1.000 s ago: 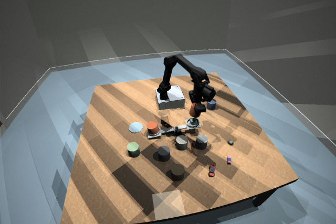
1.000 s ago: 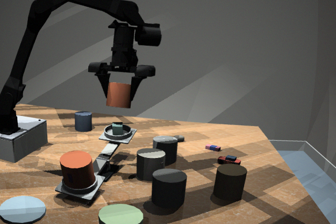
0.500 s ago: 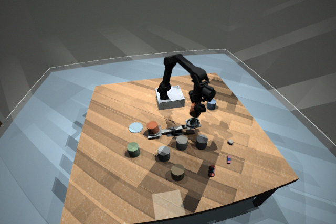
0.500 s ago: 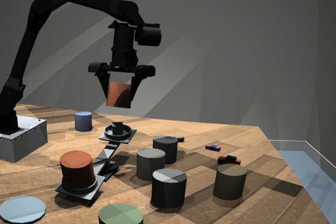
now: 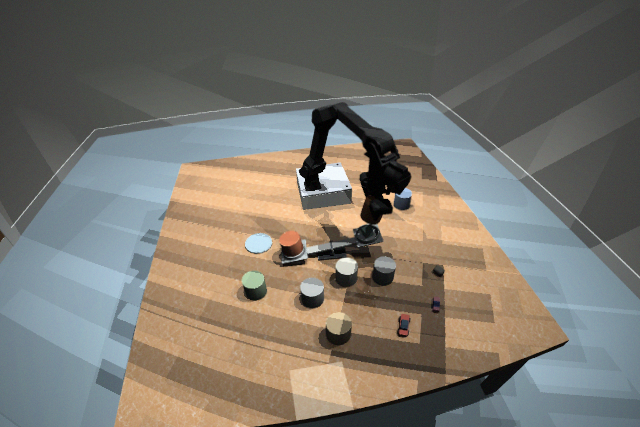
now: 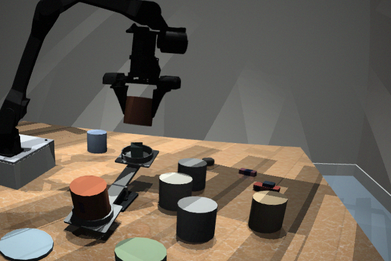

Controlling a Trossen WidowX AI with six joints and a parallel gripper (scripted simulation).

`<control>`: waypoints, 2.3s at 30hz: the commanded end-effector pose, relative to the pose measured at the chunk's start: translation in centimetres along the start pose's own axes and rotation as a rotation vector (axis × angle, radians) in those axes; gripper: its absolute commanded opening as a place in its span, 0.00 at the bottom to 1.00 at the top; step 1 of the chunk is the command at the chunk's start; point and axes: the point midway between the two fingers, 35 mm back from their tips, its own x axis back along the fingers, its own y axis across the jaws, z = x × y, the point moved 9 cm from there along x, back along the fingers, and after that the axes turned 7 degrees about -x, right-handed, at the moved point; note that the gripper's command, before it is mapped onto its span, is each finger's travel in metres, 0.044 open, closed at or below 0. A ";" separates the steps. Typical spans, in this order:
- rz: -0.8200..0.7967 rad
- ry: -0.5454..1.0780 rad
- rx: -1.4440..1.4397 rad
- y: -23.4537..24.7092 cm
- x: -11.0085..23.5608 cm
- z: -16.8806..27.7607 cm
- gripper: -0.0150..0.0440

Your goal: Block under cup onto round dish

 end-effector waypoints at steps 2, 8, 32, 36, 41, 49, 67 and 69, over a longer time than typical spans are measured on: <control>0.001 -0.001 0.000 0.0 0.0 0.0 0.25; 0.001 -0.001 0.000 0.0 0.0 0.0 0.25; 0.001 -0.016 -0.003 8.2 -6.9 -6.0 0.25; 0.000 -0.018 -0.001 10.1 -8.1 -6.7 0.25; 0.000 -0.021 -0.004 11.6 -9.2 -7.0 0.25; 0.000 -0.021 -0.004 11.6 -11.9 -7.1 0.25; 0.000 -0.020 -0.004 11.7 -14.7 -7.1 0.25; 0.000 -0.020 -0.004 11.7 -15.0 -7.1 0.25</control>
